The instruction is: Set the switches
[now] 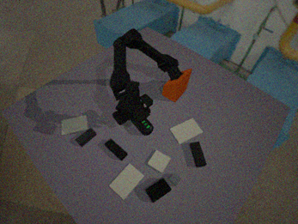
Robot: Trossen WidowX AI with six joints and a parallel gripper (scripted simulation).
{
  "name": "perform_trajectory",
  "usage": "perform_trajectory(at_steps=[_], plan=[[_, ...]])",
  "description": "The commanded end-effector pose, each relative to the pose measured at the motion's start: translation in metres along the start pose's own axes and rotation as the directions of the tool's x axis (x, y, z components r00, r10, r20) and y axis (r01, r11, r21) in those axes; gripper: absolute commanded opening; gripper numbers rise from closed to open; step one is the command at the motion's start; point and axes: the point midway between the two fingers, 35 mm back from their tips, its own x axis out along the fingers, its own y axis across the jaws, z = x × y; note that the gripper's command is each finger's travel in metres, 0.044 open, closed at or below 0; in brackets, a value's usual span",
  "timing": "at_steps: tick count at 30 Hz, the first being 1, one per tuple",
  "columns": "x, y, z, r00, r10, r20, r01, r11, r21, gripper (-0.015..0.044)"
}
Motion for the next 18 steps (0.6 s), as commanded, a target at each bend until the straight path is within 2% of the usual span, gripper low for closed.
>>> perform_trajectory(at_steps=[1,9,11,13,18], plan=[[0.000,0.000,0.000,1.000,-0.001,0.000,0.001,1.000,0.000,0.0236],[0.000,0.000,0.000,1.000,-0.001,0.000,0.001,1.000,0.000,0.0440],[0.000,0.000,0.000,1.000,-0.001,0.000,0.001,1.000,0.000,0.0440],[0.007,-0.003,-0.006,0.999,0.038,-0.004,-0.038,0.999,0.000,0.0387],[0.049,-0.017,-0.050,0.961,0.277,-0.003,-0.277,0.961,0.005,0.0256]])
